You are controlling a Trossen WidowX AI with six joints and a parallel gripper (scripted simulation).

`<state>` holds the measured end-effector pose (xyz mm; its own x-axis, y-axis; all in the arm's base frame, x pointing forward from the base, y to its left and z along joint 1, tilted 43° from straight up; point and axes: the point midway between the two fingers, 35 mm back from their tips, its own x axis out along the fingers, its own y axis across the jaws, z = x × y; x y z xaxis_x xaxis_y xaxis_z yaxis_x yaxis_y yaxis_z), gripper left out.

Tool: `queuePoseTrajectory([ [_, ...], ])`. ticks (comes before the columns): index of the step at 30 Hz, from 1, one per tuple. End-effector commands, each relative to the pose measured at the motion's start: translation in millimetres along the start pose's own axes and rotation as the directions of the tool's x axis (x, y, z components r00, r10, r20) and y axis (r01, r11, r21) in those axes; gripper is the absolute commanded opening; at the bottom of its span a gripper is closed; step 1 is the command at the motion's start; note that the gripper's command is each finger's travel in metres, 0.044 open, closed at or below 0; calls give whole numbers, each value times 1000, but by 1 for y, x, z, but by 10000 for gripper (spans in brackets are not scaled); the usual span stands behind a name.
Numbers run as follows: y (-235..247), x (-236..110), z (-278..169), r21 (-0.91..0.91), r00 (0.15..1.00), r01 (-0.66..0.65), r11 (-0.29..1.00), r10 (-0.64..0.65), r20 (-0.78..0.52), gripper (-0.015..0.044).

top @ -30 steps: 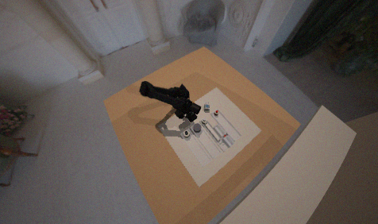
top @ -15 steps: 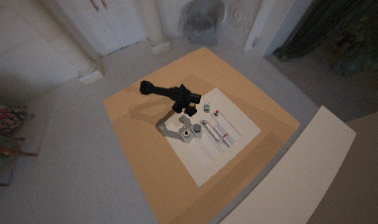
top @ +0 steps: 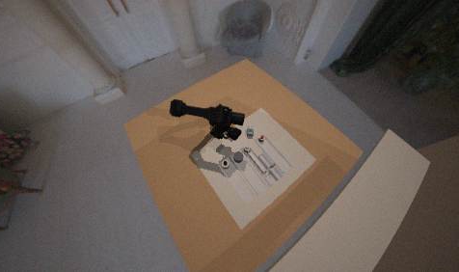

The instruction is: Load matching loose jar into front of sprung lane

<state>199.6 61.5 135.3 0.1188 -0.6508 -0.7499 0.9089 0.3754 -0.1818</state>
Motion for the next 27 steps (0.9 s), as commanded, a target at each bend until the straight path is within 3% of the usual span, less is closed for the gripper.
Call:
queuePoseTrajectory([
  [1,11,3,-5,-127,1000,5,992,-6,-3,0],
  [13,40,16,-19,-499,1000,12,867,-15,-2,0],
  [27,73,35,-36,-833,1000,14,554,-27,-1,0],
])
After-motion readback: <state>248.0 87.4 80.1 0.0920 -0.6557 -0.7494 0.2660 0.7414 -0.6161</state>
